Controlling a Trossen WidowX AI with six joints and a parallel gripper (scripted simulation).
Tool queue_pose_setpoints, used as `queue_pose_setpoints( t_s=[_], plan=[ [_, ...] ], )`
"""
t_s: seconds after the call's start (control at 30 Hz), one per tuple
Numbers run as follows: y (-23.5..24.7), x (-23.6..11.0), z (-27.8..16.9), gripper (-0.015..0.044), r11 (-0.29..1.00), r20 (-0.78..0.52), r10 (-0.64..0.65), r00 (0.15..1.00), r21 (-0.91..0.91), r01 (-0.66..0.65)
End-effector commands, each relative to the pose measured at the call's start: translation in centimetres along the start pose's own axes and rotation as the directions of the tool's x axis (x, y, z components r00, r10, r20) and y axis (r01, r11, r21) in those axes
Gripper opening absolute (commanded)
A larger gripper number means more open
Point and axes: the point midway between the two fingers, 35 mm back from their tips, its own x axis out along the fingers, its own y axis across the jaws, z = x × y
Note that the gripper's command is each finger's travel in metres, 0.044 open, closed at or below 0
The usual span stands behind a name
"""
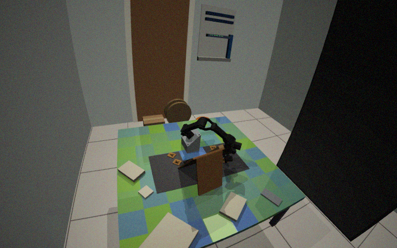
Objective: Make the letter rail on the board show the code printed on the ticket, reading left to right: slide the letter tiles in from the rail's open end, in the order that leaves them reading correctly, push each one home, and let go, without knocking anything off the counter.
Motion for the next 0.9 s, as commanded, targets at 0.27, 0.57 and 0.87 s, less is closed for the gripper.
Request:
queue_pose_setpoints(
  t_s=[0.27,0.57,0.87],
  plan=[
    [0.1,0.43,-0.17,0.034,1.0,-0.006,-0.005,1.0,-0.007,0.004],
    [0.1,0.43,-0.17,0.032,1.0,-0.006,-0.005,1.0,-0.007,0.004],
    [0.1,0.43,-0.17,0.026,1.0,-0.006,-0.005,1.0,-0.007,0.004]
  ],
)
